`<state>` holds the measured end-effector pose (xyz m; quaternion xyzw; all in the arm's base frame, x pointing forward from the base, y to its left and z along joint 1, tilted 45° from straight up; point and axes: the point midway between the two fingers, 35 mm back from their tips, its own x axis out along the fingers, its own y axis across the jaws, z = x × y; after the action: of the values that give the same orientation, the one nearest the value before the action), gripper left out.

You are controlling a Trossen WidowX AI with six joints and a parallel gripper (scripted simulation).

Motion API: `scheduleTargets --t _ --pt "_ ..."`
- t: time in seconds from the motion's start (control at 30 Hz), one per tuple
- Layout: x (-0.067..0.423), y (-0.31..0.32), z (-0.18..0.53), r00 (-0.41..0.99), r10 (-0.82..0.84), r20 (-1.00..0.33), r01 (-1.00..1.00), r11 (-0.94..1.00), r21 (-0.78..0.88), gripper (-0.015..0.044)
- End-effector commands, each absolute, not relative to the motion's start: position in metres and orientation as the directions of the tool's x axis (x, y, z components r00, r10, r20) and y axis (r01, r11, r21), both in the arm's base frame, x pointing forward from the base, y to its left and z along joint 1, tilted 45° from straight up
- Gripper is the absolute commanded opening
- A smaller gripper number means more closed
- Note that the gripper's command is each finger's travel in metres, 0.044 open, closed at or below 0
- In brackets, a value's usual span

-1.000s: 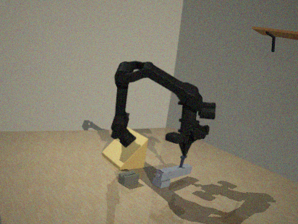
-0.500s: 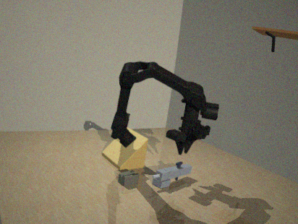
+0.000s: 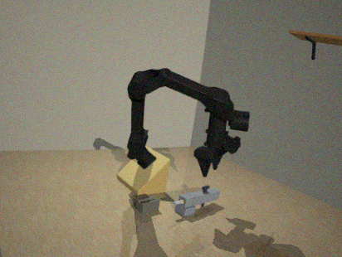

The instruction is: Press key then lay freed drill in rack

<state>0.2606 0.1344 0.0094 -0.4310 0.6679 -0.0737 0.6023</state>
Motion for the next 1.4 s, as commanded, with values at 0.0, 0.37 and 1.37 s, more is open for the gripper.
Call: scheduleTargets --t 0.0,0.37,1.37 --pt "0.276 0.083 0.023 0.097 -0.667 -0.739 -0.807 0.382 -0.450 0.0440" --pt "0.281 0.021 0.040 0.092 -0.681 -0.727 -0.990 0.017 -0.142 0.0440" --pt "0.277 -0.015 0.049 0.085 -0.697 -0.712 -0.980 -0.189 0.068 0.0440"
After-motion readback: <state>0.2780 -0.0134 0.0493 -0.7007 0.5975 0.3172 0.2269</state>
